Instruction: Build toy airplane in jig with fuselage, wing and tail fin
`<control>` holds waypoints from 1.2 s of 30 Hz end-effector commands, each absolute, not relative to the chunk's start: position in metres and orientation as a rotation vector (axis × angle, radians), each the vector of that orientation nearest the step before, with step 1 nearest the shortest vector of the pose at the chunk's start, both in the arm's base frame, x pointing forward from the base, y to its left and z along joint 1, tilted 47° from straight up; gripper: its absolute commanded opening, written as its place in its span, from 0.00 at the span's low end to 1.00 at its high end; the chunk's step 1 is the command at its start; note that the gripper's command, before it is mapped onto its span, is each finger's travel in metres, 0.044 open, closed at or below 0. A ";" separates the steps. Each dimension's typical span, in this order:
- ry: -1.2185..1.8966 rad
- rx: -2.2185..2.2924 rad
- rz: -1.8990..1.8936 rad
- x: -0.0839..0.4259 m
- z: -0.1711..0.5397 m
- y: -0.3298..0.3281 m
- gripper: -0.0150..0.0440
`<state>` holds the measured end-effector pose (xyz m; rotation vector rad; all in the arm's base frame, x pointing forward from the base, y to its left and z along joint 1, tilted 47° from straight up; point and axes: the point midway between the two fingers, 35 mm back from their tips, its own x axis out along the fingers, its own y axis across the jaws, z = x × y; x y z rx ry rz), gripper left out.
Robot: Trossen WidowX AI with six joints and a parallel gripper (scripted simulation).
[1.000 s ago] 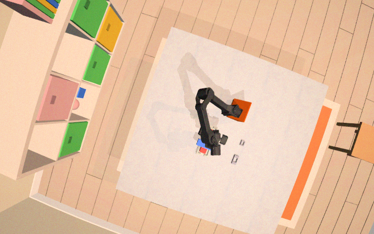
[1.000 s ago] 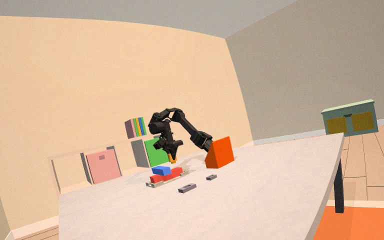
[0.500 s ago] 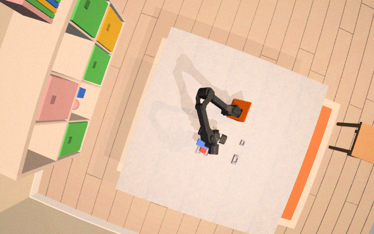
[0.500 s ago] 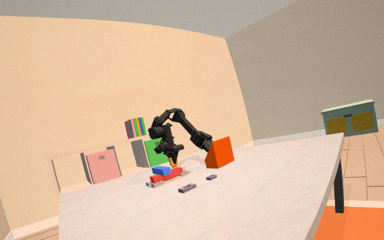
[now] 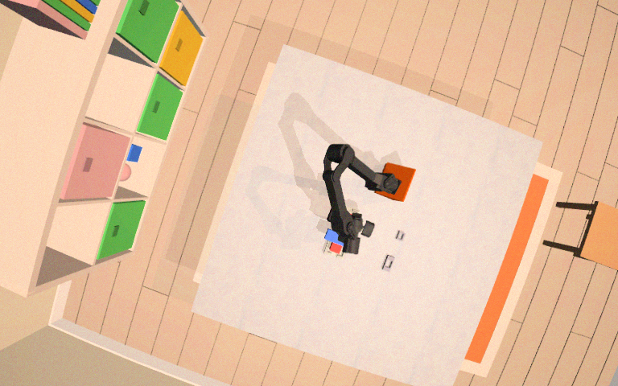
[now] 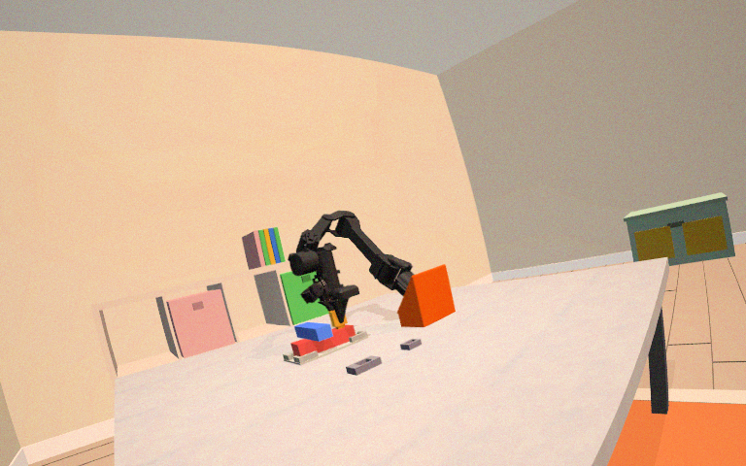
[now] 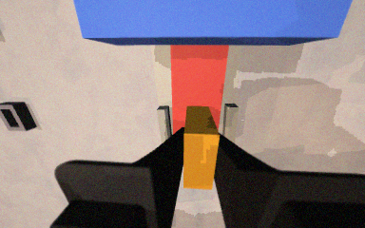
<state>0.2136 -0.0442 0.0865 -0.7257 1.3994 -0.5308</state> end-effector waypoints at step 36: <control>1.402 -0.730 -0.529 0.205 0.147 0.024 0.69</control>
